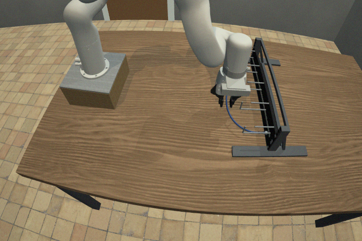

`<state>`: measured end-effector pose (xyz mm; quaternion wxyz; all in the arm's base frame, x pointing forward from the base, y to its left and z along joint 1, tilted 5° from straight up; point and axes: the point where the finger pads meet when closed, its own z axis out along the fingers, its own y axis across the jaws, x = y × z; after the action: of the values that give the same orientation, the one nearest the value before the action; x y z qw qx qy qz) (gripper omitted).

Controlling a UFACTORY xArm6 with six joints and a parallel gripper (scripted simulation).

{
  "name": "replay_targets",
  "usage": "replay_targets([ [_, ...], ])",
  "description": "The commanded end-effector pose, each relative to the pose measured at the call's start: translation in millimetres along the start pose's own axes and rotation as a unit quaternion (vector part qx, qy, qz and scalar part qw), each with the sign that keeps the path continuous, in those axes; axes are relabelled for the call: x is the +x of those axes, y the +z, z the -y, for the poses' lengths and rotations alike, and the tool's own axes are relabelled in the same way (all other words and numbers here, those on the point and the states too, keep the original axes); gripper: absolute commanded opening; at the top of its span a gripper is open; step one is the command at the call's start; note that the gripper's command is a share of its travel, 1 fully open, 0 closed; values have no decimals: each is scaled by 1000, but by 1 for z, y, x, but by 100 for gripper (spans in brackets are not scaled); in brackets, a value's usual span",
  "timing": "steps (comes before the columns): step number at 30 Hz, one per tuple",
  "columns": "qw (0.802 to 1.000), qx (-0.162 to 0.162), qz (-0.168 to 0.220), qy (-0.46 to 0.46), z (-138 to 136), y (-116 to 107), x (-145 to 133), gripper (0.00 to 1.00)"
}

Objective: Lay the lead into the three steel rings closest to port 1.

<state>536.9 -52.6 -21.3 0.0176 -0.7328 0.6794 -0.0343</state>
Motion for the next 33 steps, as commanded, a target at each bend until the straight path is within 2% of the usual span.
replay_targets([
  [1, 1000, 2, 0, 0, 2, -2, 0, 33],
  [3, 1000, 2, 0, 0, 2, -2, 0, 33],
  [4, 1000, 2, 0, 0, 2, -2, 0, 0],
  [33, 1000, 2, 0, 0, 2, -2, 0, 0],
])
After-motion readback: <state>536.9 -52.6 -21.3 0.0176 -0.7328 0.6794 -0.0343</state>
